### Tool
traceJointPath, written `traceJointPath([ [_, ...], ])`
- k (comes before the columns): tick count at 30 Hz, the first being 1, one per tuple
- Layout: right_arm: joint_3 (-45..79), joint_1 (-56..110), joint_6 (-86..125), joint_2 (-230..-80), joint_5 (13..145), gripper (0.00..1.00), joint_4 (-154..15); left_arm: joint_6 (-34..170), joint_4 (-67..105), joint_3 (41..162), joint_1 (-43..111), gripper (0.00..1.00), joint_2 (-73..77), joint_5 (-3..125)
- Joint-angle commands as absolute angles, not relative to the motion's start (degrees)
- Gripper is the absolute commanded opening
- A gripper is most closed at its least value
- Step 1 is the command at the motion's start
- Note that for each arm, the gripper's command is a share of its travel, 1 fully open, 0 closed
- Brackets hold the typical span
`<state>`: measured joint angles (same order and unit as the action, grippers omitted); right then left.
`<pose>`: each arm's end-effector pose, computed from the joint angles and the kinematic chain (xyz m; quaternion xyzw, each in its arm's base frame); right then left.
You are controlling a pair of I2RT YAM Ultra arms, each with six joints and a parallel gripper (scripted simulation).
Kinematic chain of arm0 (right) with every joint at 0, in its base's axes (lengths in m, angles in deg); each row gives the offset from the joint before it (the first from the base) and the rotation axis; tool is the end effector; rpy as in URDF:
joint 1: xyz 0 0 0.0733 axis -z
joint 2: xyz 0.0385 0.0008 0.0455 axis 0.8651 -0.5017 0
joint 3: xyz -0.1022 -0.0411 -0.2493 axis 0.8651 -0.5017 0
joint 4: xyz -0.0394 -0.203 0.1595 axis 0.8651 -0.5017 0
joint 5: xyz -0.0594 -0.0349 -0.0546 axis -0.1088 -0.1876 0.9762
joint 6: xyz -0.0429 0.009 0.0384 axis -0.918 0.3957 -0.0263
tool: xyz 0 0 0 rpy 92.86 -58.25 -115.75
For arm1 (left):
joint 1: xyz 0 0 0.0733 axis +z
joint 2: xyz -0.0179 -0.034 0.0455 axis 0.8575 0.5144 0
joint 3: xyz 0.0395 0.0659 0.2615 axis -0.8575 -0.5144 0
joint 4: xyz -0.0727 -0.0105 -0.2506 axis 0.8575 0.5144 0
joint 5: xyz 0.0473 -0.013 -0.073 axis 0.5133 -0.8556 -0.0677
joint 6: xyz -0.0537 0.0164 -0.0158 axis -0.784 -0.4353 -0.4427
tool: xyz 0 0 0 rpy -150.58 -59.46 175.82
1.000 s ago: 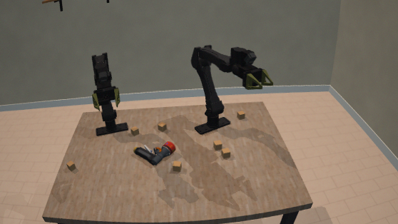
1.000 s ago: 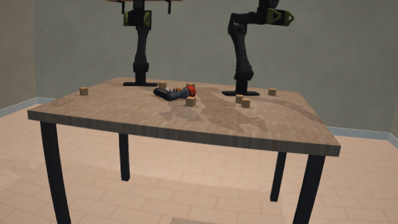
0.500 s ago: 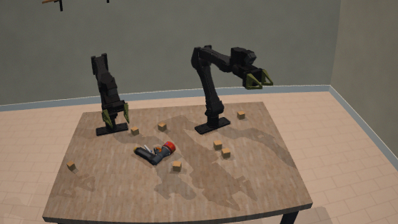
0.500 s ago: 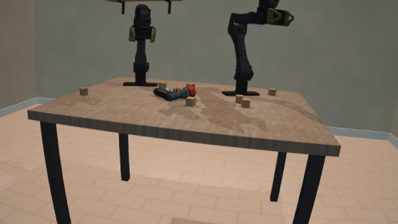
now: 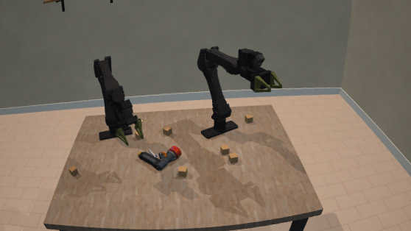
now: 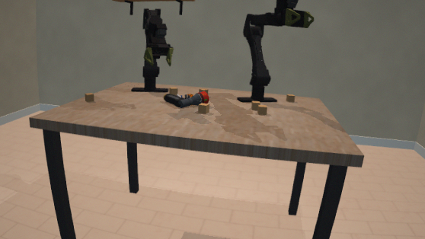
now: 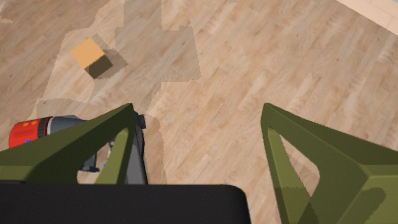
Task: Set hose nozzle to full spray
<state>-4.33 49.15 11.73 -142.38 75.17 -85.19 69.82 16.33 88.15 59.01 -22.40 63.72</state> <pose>0.2678 0.0577 0.2720 -0.1723 0.8857 0.0739 0.4246 0.2438 0.0009 0.4086 0.0017 0.7050 0.0021 0.7092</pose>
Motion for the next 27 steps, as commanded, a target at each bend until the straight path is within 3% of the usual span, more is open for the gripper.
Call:
traceJointPath([
  [1,-6.0,47.8,10.3,-144.0,73.5,0.78,-90.0,70.0,17.2,90.0,59.0,0.63,-23.7,63.4],
  [27,-12.2,41.1,6.4,-151.3,69.1,0.78,-98.2,70.0,17.2,90.0,59.0,0.63,-23.7,63.4],
])
